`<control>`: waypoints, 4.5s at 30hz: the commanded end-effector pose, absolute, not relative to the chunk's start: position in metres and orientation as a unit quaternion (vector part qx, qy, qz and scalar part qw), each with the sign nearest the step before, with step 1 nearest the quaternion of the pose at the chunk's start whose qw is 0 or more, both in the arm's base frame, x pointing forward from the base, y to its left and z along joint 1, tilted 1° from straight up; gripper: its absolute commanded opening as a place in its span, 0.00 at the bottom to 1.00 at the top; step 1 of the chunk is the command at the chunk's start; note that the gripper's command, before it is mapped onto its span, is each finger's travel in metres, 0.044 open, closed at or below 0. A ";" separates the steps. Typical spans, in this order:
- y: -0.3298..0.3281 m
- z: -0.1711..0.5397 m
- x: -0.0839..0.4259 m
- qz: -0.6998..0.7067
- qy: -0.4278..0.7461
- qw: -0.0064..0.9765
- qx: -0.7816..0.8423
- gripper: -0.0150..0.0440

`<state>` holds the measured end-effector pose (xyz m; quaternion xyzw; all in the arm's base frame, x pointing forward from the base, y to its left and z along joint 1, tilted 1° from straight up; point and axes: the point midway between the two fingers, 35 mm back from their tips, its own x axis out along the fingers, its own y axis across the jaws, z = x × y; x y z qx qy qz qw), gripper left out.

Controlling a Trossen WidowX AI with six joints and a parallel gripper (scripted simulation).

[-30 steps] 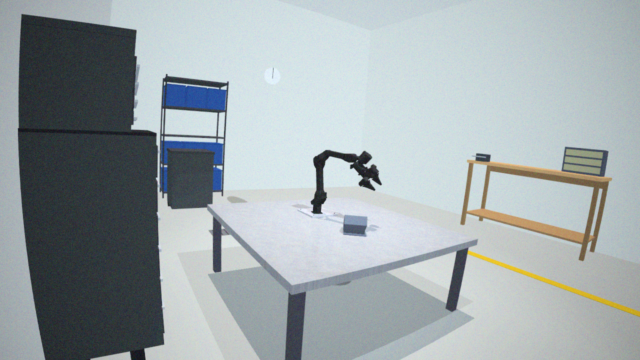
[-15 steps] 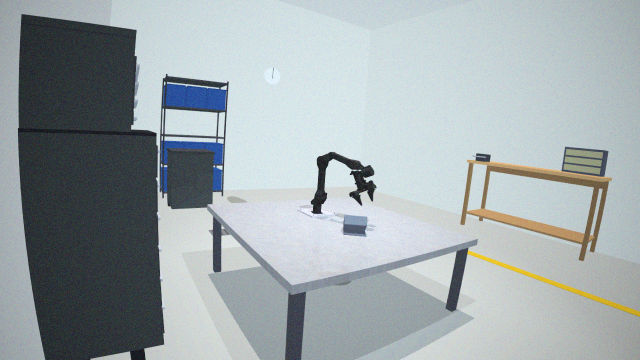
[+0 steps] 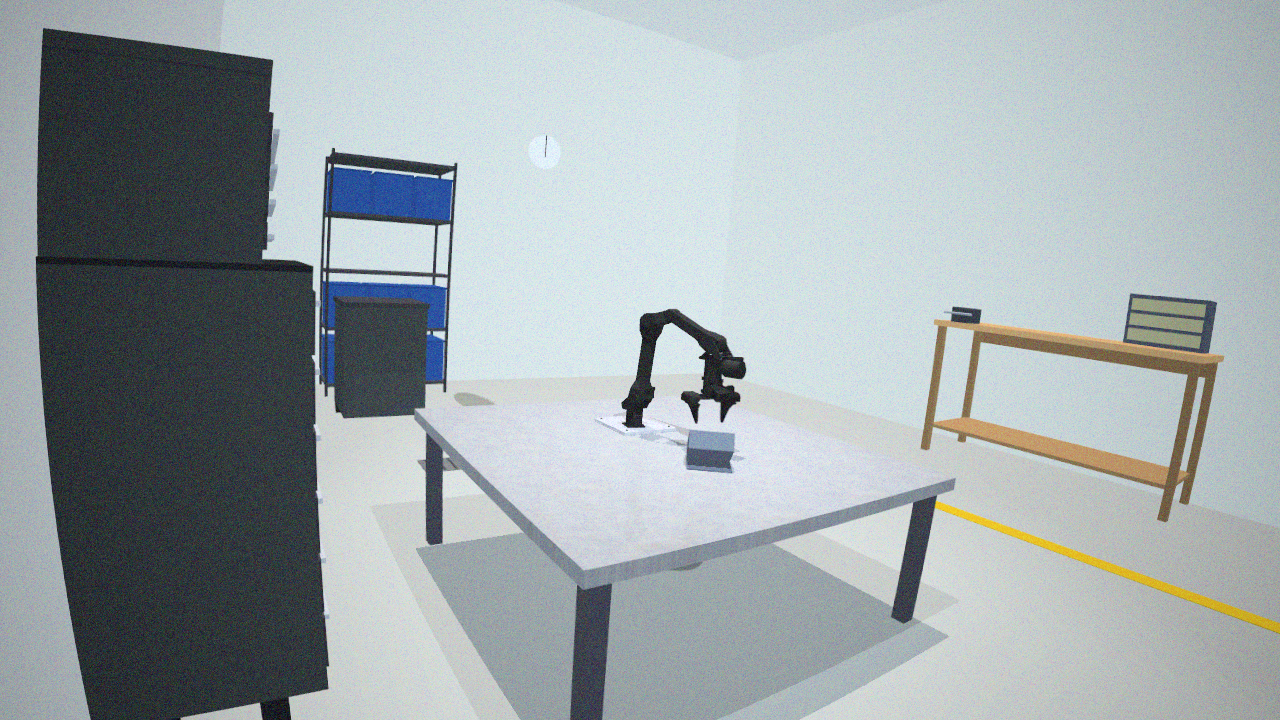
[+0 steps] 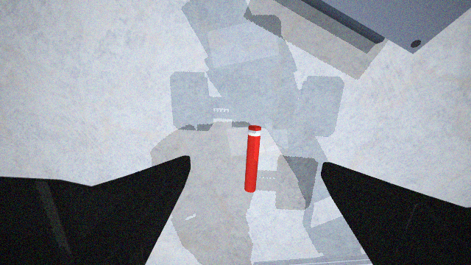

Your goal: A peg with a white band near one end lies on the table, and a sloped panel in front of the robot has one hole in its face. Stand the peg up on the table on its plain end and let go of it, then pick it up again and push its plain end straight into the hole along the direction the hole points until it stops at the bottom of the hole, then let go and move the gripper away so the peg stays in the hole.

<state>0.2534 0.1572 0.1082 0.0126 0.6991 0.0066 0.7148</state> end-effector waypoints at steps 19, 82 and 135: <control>0.156 0.078 0.253 -0.004 0.704 0.710 0.011 1.00; 0.155 0.031 0.251 -0.004 0.704 0.710 0.011 0.34; 0.156 0.057 0.228 -0.003 0.531 0.847 0.010 0.34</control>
